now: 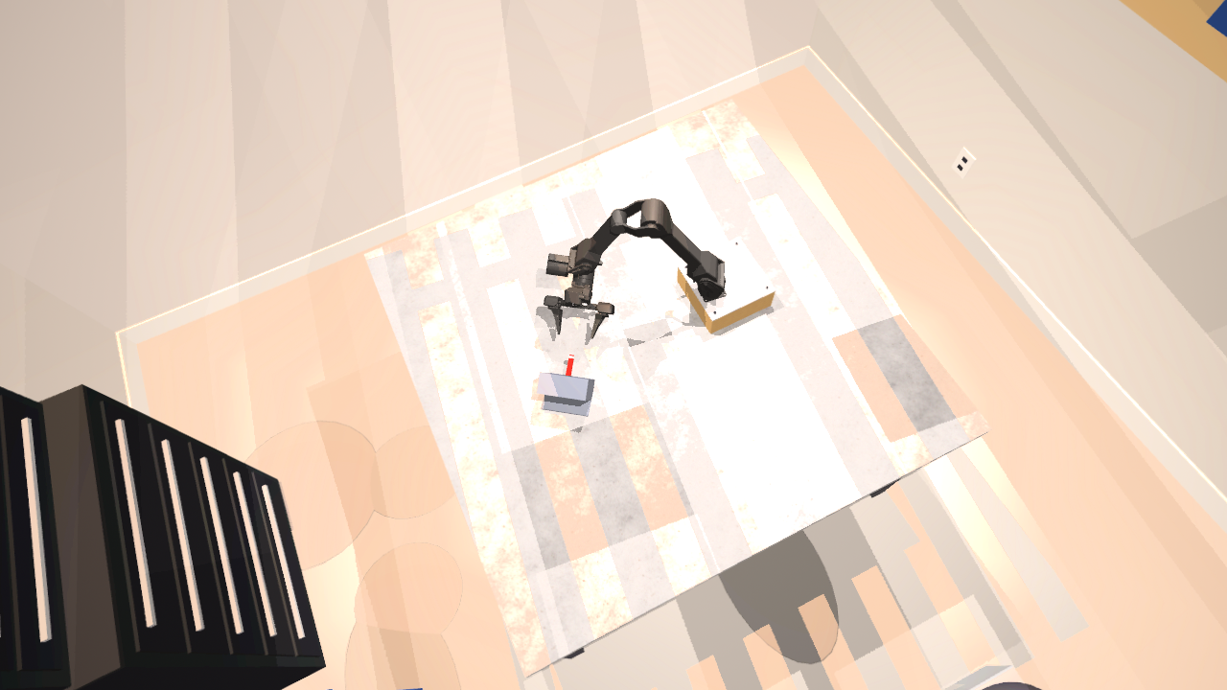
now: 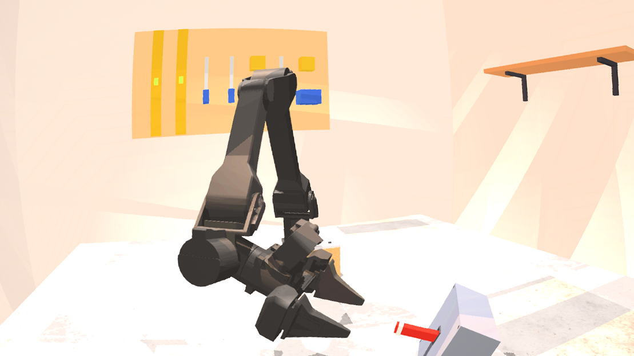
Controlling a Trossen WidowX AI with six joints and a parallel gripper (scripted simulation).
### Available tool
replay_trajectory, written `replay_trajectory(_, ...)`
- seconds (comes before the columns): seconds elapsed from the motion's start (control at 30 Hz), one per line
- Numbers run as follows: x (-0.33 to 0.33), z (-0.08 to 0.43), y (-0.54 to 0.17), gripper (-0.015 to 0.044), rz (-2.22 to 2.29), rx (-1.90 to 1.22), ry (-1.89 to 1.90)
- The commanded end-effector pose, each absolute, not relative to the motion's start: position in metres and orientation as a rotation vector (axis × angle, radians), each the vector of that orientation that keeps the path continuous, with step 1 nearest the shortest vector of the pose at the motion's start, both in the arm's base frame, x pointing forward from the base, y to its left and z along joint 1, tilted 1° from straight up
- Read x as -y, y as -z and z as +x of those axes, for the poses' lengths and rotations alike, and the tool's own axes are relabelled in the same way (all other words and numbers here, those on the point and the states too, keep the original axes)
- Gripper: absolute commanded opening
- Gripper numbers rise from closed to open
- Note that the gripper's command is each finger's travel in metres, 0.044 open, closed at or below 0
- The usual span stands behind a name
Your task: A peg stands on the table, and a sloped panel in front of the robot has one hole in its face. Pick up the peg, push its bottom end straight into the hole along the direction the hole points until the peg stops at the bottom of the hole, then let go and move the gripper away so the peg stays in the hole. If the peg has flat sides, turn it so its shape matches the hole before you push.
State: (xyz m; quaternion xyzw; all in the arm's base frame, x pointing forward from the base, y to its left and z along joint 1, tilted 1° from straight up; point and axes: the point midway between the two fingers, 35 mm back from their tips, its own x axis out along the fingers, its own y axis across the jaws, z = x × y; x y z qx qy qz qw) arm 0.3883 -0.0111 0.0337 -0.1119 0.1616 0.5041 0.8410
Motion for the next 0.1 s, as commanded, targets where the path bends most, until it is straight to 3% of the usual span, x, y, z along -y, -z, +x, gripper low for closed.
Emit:
replay_trajectory(0.0,0.0136,0.3887,-0.0423,0.0440,-0.248,-0.326,-1.065)
replay_trajectory(0.07,0.0147,0.3880,-0.0452,0.0440,-0.248,-0.326,-1.065)
